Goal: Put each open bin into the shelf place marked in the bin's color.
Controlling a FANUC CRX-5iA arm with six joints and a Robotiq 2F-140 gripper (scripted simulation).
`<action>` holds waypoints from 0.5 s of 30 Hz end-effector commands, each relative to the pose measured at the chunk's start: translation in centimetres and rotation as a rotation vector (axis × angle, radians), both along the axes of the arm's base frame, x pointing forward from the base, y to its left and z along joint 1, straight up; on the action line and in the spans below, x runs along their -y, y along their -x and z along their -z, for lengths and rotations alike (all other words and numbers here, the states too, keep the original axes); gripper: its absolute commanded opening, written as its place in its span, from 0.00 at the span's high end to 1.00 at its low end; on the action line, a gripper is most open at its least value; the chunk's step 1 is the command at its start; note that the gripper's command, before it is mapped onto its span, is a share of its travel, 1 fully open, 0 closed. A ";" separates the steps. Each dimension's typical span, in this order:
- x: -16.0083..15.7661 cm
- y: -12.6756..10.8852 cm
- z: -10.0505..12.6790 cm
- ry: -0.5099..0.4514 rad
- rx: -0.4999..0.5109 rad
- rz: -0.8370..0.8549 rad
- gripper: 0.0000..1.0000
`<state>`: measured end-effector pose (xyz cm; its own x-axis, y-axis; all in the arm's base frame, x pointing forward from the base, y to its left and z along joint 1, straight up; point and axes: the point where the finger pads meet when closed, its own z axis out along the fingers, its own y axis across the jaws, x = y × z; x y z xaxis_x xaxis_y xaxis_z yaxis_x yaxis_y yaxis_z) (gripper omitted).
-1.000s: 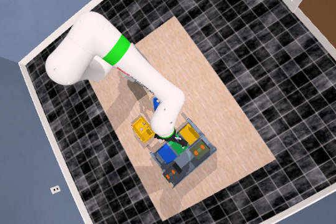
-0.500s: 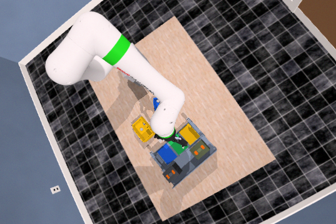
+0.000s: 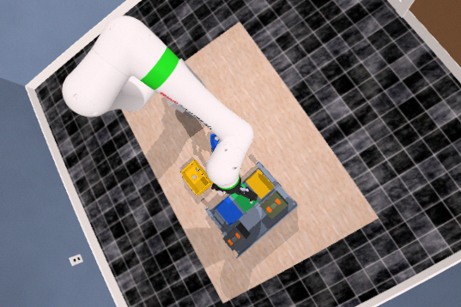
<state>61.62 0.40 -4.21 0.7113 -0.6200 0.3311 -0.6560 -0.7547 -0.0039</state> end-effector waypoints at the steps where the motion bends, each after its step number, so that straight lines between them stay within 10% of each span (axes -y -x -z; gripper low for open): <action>1: 0.0 0.0 0.0 0.000 0.000 0.000 0.00; 15: -0.3 0.9 0.2 -0.004 -0.012 -0.016 0.00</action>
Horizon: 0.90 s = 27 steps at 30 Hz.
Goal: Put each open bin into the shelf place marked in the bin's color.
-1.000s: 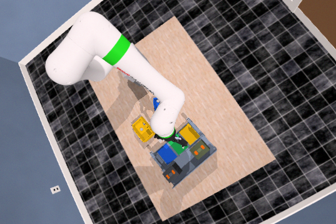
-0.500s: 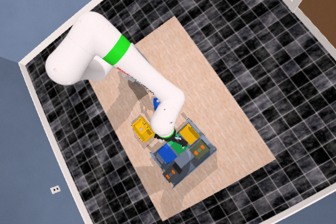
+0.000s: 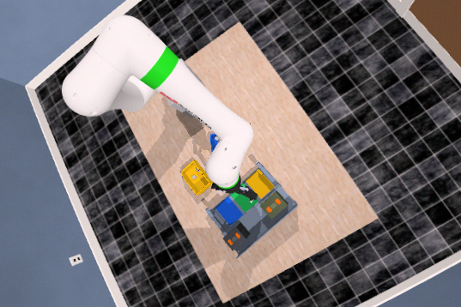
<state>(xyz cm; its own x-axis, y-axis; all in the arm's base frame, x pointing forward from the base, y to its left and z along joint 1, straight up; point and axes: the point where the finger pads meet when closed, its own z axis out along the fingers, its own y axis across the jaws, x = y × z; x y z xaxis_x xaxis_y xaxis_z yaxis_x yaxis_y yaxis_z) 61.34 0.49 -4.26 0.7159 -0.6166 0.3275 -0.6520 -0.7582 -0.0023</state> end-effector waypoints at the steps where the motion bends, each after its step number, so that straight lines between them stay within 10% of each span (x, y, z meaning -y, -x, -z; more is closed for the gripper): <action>1: -0.3 1.0 0.2 -0.005 -0.015 -0.019 0.00; 27: -5.2 22.1 4.0 -0.125 -0.260 -0.399 0.00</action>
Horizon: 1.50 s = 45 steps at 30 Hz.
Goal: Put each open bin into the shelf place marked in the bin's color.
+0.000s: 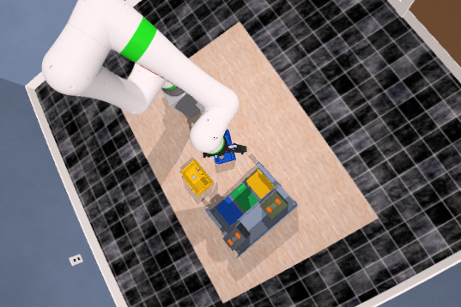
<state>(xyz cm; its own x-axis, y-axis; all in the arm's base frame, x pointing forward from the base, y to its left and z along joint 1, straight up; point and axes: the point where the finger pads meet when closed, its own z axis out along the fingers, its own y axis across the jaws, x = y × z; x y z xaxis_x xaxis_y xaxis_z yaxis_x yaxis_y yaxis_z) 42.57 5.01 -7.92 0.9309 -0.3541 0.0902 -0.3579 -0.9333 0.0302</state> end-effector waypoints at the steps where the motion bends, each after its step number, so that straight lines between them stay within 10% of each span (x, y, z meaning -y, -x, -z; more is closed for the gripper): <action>1: -0.8 4.2 0.4 -0.034 -0.044 -0.073 0.00; 16: -1.2 7.2 0.9 -0.057 -0.072 -0.126 0.00; 17: -1.2 7.2 0.9 -0.057 -0.072 -0.126 1.00; 45: -1.2 7.2 0.9 -0.057 -0.072 -0.126 1.00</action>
